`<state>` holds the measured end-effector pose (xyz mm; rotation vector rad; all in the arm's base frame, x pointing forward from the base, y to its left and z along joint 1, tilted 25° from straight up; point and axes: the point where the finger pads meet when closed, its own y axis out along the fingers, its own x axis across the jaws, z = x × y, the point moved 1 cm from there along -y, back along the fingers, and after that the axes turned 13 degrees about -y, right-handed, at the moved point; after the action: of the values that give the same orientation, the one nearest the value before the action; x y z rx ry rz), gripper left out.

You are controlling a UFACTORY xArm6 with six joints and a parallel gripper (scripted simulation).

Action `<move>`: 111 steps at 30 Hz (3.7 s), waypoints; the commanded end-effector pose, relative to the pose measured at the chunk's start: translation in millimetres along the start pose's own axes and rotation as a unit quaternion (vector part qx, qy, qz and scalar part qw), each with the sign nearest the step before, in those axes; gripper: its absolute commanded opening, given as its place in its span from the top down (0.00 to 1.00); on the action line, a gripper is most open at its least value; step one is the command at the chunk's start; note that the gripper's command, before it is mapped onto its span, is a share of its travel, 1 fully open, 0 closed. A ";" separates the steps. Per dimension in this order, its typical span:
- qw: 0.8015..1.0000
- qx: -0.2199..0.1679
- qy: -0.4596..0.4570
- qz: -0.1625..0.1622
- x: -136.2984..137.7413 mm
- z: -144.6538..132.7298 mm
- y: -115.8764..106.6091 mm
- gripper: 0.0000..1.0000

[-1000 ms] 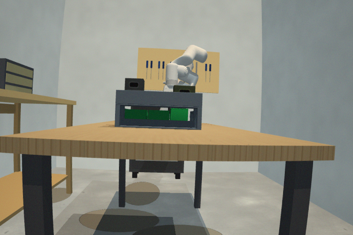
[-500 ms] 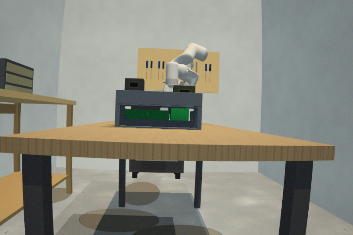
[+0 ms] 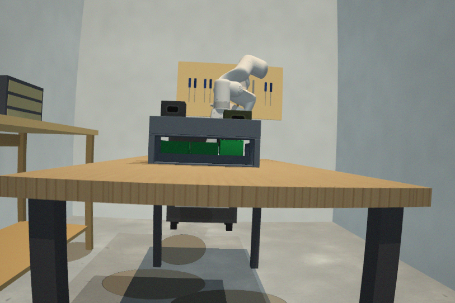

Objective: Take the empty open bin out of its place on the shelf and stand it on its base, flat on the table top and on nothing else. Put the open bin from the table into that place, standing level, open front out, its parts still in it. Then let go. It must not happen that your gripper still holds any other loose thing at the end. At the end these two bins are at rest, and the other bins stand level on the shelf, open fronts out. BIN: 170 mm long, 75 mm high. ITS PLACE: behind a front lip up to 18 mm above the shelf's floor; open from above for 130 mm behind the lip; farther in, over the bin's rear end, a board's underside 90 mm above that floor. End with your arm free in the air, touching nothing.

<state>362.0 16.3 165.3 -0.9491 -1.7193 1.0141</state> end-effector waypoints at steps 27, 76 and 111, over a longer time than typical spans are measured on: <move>0.999 0.047 0.000 -0.011 -1.1 -5.5 -4.7 1.00; 0.999 0.047 0.000 -0.011 -6.6 -29.1 -5.8 1.00; 0.999 0.047 0.000 -0.011 -15.0 -65.4 -7.4 1.00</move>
<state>422.9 15.3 182.4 -0.8644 -1.6610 1.0735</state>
